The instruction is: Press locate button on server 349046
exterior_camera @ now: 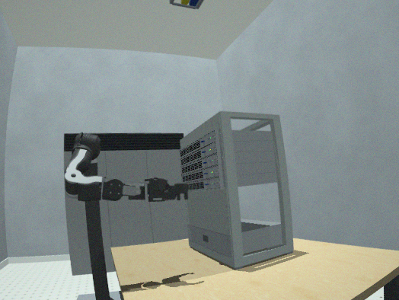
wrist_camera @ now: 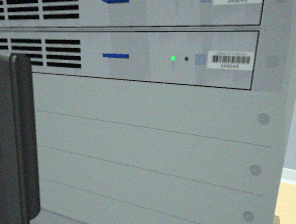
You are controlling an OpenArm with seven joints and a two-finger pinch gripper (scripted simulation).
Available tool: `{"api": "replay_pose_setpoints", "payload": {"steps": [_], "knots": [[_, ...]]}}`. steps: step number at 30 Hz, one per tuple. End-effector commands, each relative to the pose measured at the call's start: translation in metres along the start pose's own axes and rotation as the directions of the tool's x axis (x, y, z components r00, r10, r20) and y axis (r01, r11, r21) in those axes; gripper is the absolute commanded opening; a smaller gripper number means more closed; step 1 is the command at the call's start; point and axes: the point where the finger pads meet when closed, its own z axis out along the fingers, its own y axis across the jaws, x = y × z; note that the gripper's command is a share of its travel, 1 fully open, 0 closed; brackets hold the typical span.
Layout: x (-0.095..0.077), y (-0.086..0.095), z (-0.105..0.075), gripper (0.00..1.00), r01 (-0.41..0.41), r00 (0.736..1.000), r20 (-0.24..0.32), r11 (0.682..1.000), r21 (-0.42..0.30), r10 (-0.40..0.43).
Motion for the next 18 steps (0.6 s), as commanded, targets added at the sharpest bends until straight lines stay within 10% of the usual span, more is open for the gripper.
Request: {"api": "replay_pose_setpoints", "payload": {"steps": [1,18], "knots": [[0.009,0.0,0.0,0.6,-0.011,1.0,-0.023,1.0,0.012,0.011],[0.022,0.002,-0.004,0.6,-0.034,0.998,-0.054,0.999,0.032,0.036]]}}
